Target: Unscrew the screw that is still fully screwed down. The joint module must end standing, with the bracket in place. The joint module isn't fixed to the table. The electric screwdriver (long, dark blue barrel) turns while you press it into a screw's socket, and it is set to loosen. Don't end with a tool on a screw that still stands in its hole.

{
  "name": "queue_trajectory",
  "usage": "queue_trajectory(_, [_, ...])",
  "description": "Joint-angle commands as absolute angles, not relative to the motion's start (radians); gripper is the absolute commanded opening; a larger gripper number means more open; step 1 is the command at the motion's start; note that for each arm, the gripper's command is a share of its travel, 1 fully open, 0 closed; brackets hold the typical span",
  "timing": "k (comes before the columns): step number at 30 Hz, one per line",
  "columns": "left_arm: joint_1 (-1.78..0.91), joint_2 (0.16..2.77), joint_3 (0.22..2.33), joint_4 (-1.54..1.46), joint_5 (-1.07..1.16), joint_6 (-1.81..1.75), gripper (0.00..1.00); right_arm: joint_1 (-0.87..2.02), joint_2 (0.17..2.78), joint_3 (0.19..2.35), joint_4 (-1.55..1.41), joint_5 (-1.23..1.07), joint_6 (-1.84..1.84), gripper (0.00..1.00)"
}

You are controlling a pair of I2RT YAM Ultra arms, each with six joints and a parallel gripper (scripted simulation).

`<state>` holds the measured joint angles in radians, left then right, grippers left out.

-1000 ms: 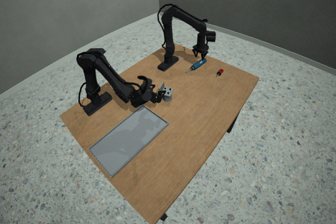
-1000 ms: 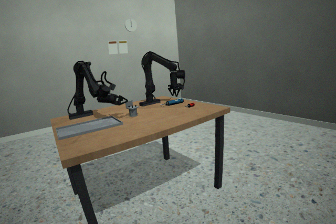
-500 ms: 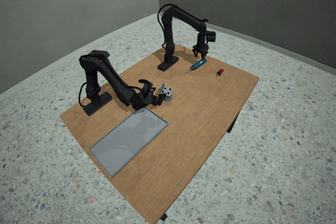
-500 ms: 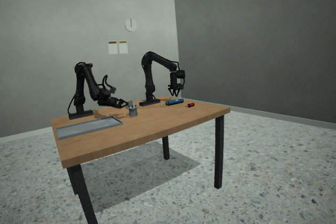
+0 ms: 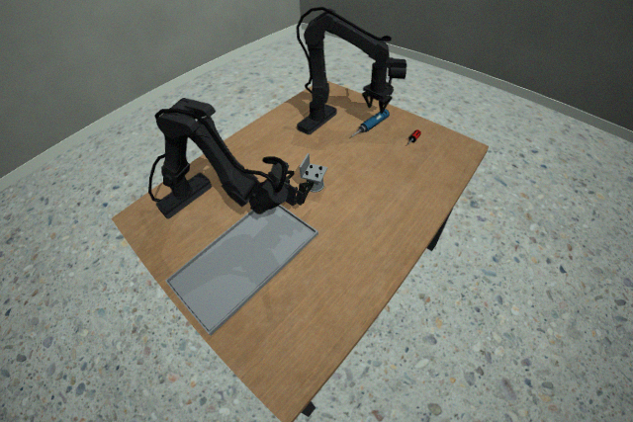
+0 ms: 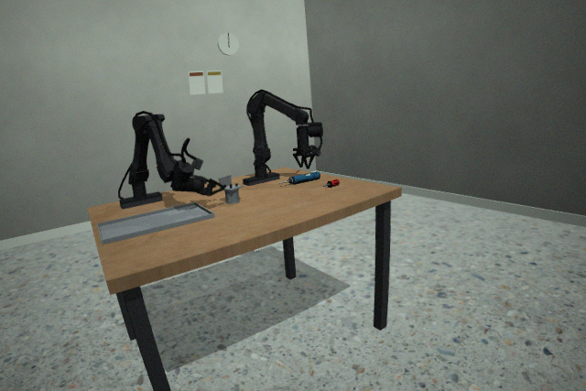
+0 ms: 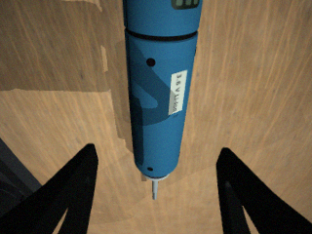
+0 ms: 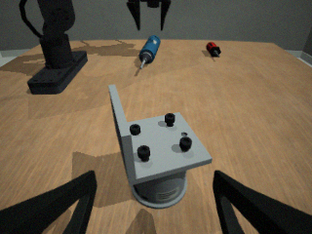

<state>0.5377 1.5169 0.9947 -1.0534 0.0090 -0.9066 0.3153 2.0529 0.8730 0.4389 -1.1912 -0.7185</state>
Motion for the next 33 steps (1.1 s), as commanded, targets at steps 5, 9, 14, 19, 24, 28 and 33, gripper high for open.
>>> queue_trajectory(5, [0.537,1.509,1.003,-1.053,0.0,-0.914,0.65,0.304,2.118,0.849,0.517,-1.206,-0.726,0.86])
queue_trajectory(9, [0.537,1.509,1.003,-1.053,0.0,-0.914,0.65,0.304,2.154,0.848,0.551,-1.206,-0.728,0.86])
queue_trajectory(14, [0.537,1.509,1.003,-1.053,0.0,-0.914,0.65,0.304,2.126,0.848,0.559,-1.206,-0.725,0.86])
queue_trajectory(19, [0.537,1.509,1.003,-1.053,0.0,-0.914,0.65,0.303,2.172,0.867,0.581,-1.206,-0.722,0.86])
queue_trajectory(24, [0.537,1.509,1.003,-1.053,0.0,-0.914,0.65,0.303,2.181,0.868,0.596,-1.206,-0.721,0.86])
queue_trajectory(28, [0.537,1.509,1.003,-1.053,0.0,-0.914,0.65,0.304,2.177,0.869,0.604,-1.206,-0.72,0.86])
queue_trajectory(33, [0.537,1.509,1.003,-1.053,0.0,-0.914,0.65,0.303,2.177,0.865,0.605,-1.205,-0.711,0.86])
